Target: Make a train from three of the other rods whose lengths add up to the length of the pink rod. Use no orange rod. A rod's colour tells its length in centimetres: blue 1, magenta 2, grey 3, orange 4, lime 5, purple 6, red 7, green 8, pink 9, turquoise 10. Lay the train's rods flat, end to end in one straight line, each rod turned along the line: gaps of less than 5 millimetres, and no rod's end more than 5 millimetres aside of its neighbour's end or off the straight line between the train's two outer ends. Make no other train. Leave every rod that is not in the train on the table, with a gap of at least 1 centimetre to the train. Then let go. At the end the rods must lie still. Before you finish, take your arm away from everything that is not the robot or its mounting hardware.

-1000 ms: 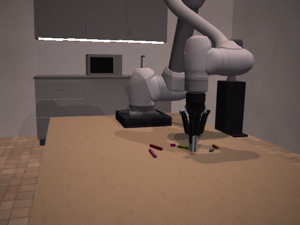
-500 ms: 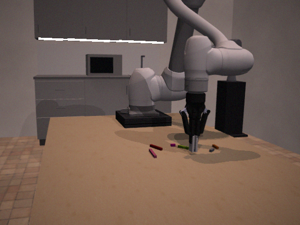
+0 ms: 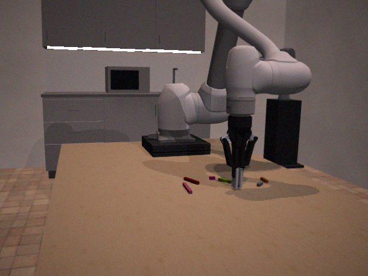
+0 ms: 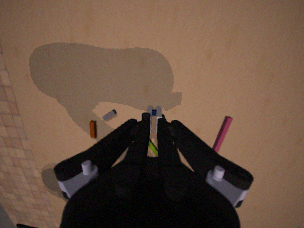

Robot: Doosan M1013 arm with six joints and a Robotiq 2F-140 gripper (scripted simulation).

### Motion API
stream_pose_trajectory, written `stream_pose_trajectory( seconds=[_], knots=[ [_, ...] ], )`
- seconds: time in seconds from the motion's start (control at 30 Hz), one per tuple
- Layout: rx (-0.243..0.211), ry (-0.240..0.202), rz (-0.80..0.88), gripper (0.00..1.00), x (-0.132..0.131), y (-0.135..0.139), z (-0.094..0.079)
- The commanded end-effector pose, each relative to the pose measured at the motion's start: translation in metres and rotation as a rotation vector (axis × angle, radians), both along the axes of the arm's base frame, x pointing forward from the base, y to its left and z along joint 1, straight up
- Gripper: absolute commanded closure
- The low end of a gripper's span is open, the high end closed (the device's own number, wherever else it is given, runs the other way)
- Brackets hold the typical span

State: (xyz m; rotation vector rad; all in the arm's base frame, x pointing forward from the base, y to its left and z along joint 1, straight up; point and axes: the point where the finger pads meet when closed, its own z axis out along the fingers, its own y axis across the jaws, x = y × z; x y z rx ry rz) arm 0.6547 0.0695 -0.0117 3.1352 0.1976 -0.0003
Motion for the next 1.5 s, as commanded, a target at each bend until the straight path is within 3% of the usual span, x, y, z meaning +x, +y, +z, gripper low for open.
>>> stream_pose_trajectory(
  seconds=[0.0,1.47],
  knots=[
    [0.0,0.0,0.0,0.97,0.0,0.0,-0.0013],
    [0.0,0.0,0.0,0.97,0.0,0.0,-0.0062]
  ],
)
